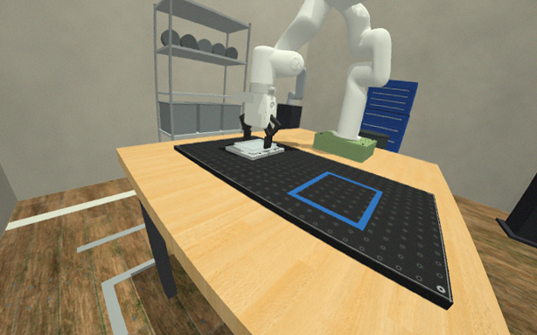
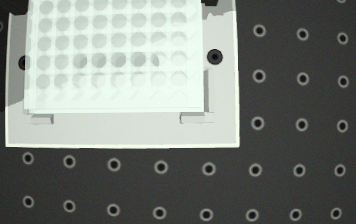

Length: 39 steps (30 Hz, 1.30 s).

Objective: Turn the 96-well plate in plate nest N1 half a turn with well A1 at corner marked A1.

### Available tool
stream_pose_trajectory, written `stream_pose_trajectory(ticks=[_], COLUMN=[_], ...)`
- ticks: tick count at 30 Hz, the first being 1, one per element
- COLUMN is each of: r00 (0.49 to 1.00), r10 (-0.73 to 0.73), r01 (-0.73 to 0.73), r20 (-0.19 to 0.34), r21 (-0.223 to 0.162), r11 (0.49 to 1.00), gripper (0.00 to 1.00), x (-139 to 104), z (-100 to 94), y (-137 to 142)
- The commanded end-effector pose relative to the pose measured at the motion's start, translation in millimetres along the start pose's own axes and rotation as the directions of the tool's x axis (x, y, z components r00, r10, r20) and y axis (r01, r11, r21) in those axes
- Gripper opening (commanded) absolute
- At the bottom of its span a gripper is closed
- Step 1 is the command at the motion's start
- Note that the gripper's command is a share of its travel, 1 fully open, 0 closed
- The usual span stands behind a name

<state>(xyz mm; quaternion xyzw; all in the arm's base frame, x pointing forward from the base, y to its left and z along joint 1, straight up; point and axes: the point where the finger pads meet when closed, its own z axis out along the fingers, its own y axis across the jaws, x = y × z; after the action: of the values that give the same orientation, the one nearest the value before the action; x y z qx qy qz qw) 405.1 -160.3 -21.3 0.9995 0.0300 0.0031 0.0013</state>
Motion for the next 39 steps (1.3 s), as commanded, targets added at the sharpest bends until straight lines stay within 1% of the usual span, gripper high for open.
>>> stream_pose_trajectory(ticks=[1,6,12,14,29,31,39], r00=[1.0,1.0,1.0,1.0,1.0,1.0,1.0], r10=[0.0,0.0,0.0,0.0,0.0,0.0,0.0], r01=[0.0,0.0,0.0,0.0,0.0,0.0,0.0], r20=[-0.004,-0.004,-0.004,-0.004,-0.004,-0.004,-0.005], r21=[0.001,0.001,0.001,0.001,0.001,0.001,0.001], r11=[1.0,1.0,1.0,1.0,1.0,1.0,1.0], gripper=[1.0,1.0,1.0,1.0,1.0,1.0,1.0], x=[1.3,1.3,1.3,1.3,1.2,1.2,1.2], z=[-1.1,-1.1,-17.2,-17.2,-57.3,-57.3,-78.6], y=[0.6,0.6,0.6,0.6,0.7,0.7,0.8])
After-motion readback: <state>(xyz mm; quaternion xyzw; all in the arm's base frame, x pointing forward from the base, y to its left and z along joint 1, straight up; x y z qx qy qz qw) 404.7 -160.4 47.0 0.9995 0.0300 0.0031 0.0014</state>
